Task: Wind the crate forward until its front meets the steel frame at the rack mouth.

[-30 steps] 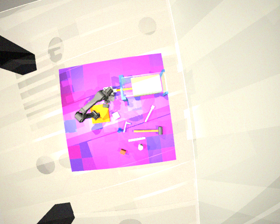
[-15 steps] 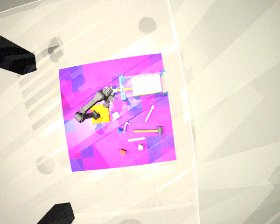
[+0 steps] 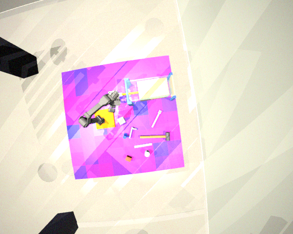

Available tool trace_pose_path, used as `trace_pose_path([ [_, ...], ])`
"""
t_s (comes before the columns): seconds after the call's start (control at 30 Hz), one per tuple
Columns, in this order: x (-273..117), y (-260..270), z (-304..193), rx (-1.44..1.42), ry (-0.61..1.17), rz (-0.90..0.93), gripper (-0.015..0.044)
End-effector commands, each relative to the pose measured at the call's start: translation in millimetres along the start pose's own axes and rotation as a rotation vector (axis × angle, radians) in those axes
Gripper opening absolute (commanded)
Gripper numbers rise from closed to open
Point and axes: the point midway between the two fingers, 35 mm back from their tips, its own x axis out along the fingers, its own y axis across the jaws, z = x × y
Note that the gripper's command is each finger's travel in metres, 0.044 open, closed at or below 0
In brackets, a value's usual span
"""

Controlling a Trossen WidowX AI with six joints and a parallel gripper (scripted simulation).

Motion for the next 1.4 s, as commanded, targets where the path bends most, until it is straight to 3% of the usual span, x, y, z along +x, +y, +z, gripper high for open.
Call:
trace_pose_path([
  [0.0, 1, 4, 5, -0.002, -0.001, 0.003, 0.0000],
  [1.37, 0, 45, 42, -0.002, -0.004, 0.007, 0.0000],
])
